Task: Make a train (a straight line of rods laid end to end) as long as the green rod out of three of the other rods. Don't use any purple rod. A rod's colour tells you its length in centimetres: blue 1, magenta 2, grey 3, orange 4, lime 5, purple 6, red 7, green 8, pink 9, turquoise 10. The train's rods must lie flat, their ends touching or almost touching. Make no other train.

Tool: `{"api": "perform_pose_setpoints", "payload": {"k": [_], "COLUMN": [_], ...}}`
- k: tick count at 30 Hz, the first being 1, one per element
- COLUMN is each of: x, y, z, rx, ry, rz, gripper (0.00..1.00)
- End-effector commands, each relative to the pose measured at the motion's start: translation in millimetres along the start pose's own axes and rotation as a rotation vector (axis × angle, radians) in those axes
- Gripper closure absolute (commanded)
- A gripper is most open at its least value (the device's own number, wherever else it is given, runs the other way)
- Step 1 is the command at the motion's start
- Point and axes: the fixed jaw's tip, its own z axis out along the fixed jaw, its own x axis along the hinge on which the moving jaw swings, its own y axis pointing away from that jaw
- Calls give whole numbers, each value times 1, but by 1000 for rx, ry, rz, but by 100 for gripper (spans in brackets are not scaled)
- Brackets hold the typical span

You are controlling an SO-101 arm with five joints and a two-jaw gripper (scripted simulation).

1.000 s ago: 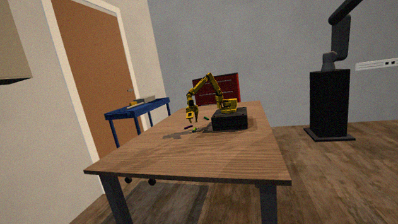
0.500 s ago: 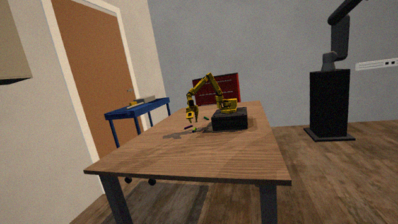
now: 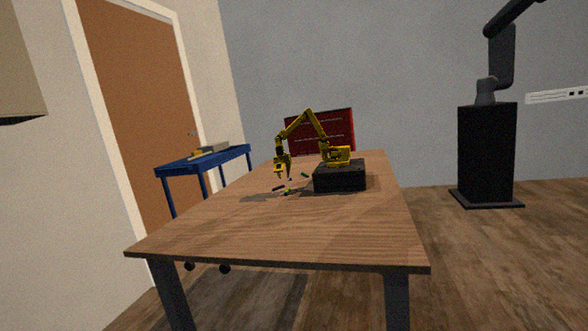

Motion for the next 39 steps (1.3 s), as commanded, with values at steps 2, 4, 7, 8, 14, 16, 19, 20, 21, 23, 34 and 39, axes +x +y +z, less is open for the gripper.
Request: {"api": "perform_pose_setpoints", "payload": {"k": [2, 4, 7, 8, 14, 16, 19, 20, 21, 23, 34, 39], "x": [29, 44, 68, 77, 114, 132, 159, 168, 177, 193, 247, 263], "y": [-7, -9, -10, -10, -5, 0, 11, 15, 20, 31, 86, 114], "z": [0, 0, 0, 1, 1, 1, 2, 2, 3, 3, 5, 6], "rx": [-11, -11, -10, -10, -9, -8, -6, -5, -4, -3, 5, 8], "ry": [-3, -5, -9, -10, -15, -17, -20, -21, -22, -24, -30, -31], "rz": [1, 3, 5, 6, 10, 12, 15, 16, 17, 19, 26, 30], "gripper": [82, 82, 82, 82, 82, 82, 82, 82, 82, 82, 82, 82]}}
